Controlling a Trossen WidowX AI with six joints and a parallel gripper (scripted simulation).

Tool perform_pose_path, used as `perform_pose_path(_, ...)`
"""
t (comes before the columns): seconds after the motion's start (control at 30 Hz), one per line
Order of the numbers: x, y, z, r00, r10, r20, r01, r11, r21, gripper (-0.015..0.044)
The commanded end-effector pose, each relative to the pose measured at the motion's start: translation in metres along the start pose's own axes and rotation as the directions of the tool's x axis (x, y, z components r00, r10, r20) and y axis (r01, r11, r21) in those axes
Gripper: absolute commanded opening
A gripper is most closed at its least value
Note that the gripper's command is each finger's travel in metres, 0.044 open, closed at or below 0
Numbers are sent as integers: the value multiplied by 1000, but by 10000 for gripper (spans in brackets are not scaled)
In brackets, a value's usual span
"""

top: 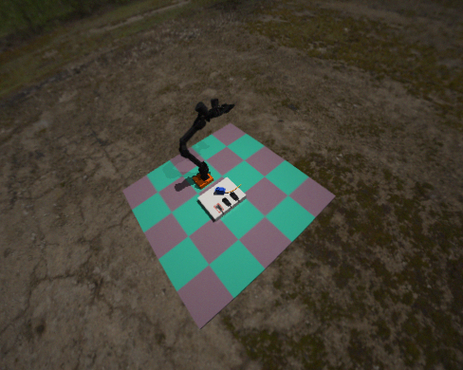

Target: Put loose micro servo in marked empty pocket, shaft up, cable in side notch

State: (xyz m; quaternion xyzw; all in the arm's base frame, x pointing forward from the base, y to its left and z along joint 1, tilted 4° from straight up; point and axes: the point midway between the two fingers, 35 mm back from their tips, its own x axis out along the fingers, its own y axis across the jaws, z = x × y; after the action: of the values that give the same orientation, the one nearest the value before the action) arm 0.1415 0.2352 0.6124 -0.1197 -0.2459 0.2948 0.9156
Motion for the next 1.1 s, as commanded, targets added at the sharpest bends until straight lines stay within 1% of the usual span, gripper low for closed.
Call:
perform_pose_path(0.0, 8, 6, -21, 999, 12, -52, -16, 997, -70, 440)
perform_pose_path(0.3, 27, 18, -98, 965, 37, -259, -96, 971, -218, 440)
perform_pose_path(0.57, 33, 15, -172, 889, 40, -456, -197, 932, -303, 440)
perform_pose_path(0.8, 24, 5, -238, 778, 32, -628, -289, 905, -312, 440)
perform_pose_path(1.07, 3, -12, -311, 603, 26, -797, -382, 887, -260, 440)
